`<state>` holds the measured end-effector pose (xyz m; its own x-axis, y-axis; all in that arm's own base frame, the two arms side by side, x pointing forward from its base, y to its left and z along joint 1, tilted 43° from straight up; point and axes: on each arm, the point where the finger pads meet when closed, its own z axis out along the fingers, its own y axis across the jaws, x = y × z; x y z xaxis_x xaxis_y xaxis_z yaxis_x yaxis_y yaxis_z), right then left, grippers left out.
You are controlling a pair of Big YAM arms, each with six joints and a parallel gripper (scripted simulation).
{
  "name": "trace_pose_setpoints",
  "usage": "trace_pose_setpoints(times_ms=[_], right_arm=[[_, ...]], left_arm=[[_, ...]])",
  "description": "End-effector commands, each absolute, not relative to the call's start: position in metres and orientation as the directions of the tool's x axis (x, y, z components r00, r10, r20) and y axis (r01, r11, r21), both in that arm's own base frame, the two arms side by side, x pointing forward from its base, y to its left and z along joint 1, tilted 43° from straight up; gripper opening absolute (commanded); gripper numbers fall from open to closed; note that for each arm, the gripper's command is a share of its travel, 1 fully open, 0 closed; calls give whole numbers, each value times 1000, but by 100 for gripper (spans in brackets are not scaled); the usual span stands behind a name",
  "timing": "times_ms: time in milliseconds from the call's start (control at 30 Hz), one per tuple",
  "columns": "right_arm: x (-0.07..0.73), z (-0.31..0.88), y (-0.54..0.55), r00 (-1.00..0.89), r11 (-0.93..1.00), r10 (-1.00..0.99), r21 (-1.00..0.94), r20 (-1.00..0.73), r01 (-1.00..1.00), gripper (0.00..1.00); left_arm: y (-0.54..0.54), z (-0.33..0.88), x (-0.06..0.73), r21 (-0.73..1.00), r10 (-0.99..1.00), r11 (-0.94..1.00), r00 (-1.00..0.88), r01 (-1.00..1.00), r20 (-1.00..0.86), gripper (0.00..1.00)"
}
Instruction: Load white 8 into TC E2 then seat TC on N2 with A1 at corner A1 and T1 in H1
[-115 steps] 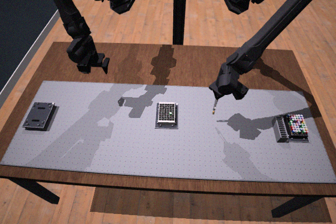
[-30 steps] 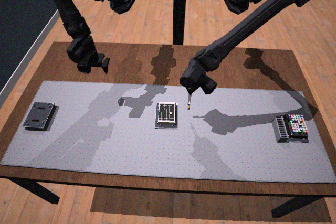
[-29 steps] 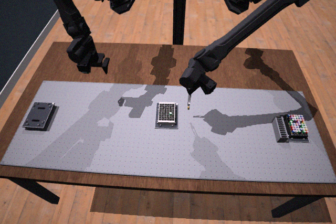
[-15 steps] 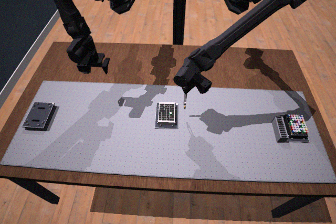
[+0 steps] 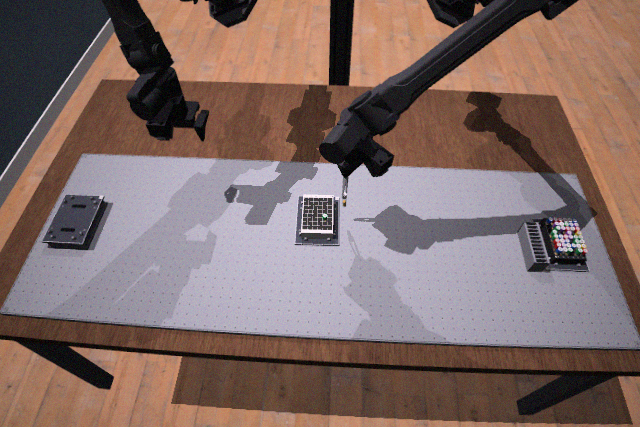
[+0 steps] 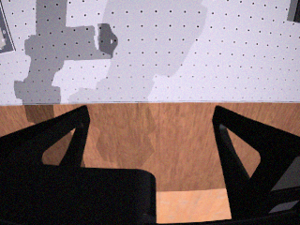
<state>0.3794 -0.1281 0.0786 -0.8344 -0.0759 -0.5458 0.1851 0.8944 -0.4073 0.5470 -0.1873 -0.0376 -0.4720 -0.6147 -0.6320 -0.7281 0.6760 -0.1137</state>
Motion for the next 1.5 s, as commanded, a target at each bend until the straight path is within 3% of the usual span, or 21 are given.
trace_pose_setpoints(times_ms=[0,1467], right_arm=[[383,84,-127,-828,894,-92,-412,-553,176,100],[383,84,-127,-828,894,-92,-412,-553,176,100]], left_arm=[[-205,-50,545,-104,-608,682,-483,-724,-630,9],[-261,-82,545,-105,-608,683,-482,-723,-631,9]])
